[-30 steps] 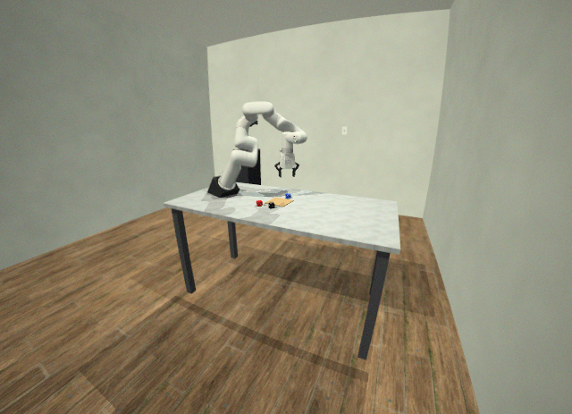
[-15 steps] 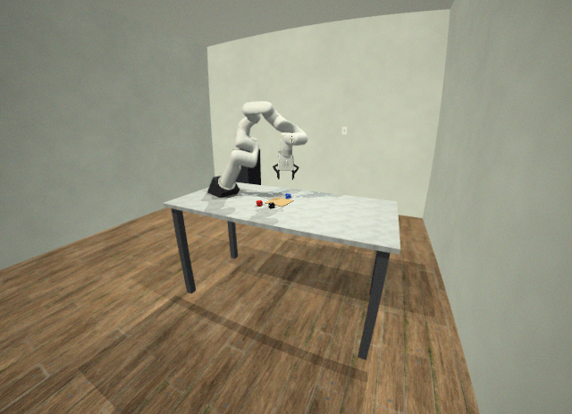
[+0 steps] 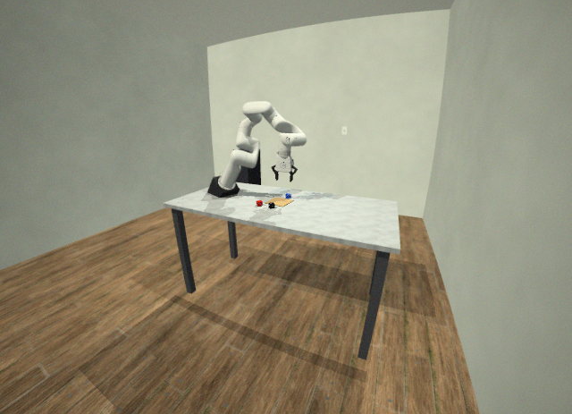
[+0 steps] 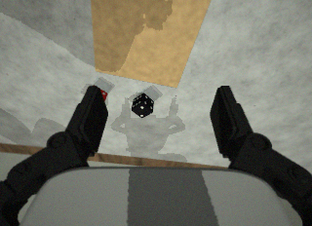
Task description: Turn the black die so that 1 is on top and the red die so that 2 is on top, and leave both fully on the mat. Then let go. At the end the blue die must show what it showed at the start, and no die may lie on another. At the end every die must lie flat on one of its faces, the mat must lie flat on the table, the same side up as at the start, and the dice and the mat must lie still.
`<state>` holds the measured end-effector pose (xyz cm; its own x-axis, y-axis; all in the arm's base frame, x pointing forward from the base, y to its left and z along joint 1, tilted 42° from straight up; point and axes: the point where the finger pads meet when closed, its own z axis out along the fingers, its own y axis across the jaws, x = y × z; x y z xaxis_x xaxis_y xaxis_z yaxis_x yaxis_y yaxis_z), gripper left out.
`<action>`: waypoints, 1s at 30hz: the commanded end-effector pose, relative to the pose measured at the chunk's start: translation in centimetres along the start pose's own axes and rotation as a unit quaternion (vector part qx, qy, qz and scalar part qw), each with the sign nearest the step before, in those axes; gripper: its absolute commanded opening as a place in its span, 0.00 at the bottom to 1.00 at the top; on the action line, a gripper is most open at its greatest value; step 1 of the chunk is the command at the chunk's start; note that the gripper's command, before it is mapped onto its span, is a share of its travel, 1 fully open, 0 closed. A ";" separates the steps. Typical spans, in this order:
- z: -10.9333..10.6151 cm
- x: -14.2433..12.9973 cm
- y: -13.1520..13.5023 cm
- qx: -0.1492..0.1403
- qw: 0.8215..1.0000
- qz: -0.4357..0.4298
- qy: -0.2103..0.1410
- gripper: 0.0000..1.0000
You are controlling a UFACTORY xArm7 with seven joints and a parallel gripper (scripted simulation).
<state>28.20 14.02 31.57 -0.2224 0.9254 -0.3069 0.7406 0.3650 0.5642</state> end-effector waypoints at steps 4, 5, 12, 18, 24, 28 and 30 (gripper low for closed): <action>0.0 -3.0 -0.2 -0.001 0.996 0.089 0.001 1.00; 0.0 -3.0 -0.2 -0.001 0.996 0.089 0.001 1.00; 0.0 -3.8 -0.4 -0.001 0.993 0.115 0.002 1.00; 0.0 -6.5 -1.0 -0.003 0.980 0.199 0.002 1.00; 0.0 -7.1 -1.2 -0.004 0.976 0.219 0.002 1.00; 0.0 -7.1 -1.2 -0.004 0.976 0.219 0.002 1.00; 0.0 -7.1 -1.2 -0.004 0.976 0.219 0.002 1.00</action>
<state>28.88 7.06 33.01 0.1088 0.9934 -0.0349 0.7626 -0.0609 0.6440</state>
